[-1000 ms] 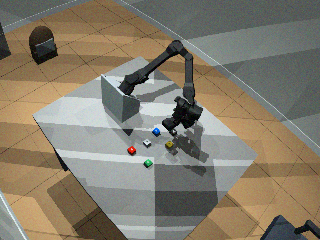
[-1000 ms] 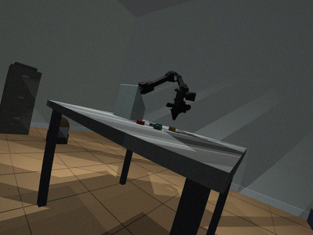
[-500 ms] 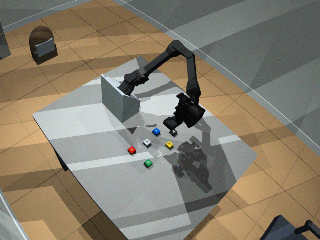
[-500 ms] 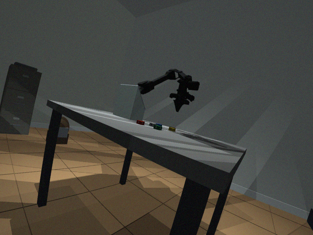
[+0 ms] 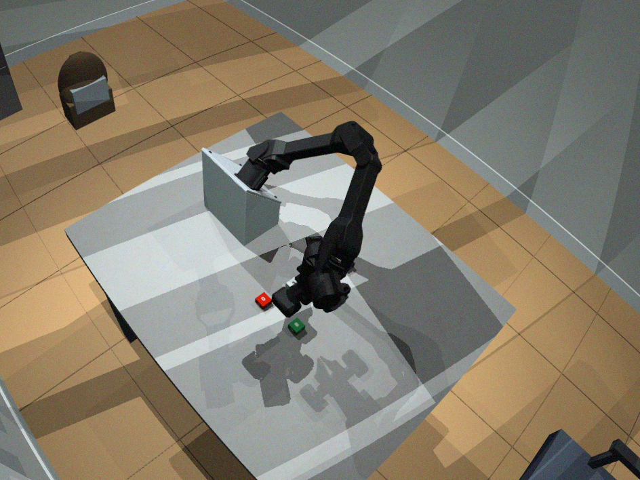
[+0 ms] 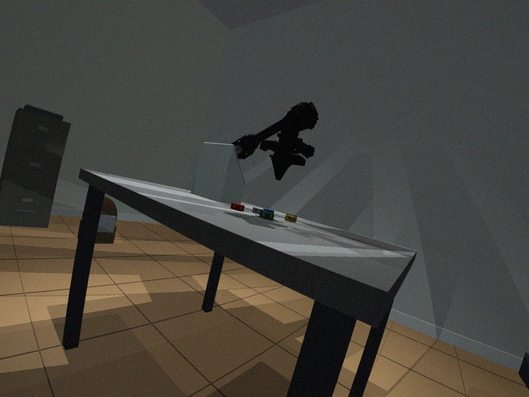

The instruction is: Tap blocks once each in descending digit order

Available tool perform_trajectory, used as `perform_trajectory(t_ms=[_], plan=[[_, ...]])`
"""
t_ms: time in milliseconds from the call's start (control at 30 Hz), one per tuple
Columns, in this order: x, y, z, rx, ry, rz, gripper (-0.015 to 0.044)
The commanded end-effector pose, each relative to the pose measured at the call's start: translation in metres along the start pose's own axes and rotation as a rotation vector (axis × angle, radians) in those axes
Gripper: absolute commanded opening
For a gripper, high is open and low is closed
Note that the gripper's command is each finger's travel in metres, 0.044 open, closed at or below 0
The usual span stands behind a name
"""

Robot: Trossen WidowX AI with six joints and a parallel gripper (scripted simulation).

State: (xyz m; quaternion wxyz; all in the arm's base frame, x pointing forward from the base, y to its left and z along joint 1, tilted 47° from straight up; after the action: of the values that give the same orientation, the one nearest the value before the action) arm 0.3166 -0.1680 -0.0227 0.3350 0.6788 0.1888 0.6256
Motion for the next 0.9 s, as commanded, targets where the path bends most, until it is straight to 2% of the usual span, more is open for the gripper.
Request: perform_trajectory(t_ms=[0,100,267,867], plan=[[-0.017,-0.003,0.001,0.002,0.025,0.006,0.0020],[-0.017,-0.006,0.001,0.002,0.025,0.006,0.0020],[-0.016,-0.081,0.000,0.003,0.025,0.010,0.0020],[-0.015,-0.101,0.000,0.003,0.025,0.011,0.0020]])
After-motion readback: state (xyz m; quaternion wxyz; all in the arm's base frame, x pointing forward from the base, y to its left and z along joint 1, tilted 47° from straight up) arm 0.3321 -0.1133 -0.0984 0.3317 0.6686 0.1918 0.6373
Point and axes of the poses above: the point midway between the two fingers, 35 mm back from their tips, its own y axis back along the fingers, its own x axis across the jaws, z = x × y, the point moved 9 cm from there along y, back along the fingers
